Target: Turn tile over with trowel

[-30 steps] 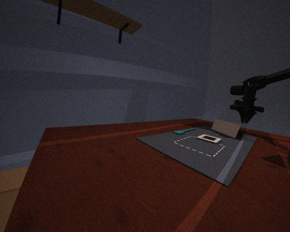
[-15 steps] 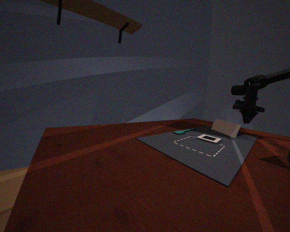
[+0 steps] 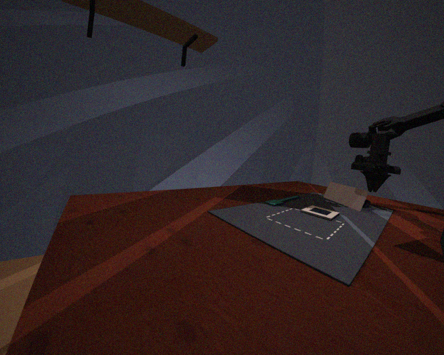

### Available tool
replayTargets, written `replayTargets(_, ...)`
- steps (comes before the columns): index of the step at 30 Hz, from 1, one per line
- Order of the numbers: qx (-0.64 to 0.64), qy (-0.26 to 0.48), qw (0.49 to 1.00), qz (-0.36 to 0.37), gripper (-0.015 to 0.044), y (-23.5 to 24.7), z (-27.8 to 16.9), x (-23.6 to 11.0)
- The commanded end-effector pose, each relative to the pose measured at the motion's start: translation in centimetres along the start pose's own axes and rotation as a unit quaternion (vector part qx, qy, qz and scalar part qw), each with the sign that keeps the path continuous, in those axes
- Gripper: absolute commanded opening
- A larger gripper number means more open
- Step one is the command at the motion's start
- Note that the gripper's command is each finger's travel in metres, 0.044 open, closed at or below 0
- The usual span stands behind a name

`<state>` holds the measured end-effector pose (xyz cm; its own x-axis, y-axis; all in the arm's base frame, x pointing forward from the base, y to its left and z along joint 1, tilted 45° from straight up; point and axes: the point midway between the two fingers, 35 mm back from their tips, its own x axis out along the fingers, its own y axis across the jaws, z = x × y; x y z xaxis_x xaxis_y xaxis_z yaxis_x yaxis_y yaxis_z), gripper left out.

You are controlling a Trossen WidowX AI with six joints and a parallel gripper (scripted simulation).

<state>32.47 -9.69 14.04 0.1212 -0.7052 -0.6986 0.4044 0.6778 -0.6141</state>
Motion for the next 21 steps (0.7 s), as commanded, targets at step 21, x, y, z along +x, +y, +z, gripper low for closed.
replayTargets(21,0.000,0.003,1.000,0.001,0.0100,4.2,-0.1,0.8)
